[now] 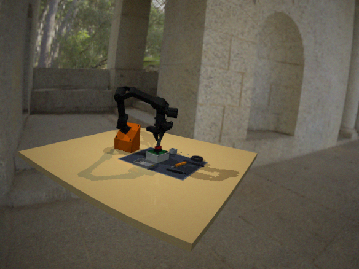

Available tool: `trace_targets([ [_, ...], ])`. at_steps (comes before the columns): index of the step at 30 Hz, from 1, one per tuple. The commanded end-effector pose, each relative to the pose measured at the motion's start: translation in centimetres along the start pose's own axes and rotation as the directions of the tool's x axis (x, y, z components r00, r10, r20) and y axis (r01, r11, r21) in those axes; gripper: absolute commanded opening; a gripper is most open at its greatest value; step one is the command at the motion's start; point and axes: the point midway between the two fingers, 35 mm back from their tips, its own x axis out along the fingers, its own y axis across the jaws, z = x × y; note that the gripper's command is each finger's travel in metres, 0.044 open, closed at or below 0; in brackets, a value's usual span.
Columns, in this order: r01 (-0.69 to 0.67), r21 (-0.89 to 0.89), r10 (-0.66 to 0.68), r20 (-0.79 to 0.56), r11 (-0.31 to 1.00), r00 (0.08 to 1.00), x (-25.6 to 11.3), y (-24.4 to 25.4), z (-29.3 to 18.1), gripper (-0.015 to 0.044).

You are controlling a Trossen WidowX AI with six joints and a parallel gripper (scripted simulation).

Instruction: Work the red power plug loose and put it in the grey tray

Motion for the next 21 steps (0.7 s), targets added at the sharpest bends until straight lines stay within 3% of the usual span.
trace_targets([
  [1,0.038,-0.013,-0.037,0.019,0.999,0.999,-1.2,0.4,0.0,0.0000],
  [11,0.037,-0.013,-0.037,0.019,0.999,0.999,-2.0,0.5,0.0,0.0000],
  [18,0.038,-0.013,-0.038,0.020,0.999,0.999,0.5,0.3,0.1,0.0000],
  [21,0.038,-0.013,-0.038,0.020,0.999,0.999,0.5,0.3,0.1,0.0079],
])
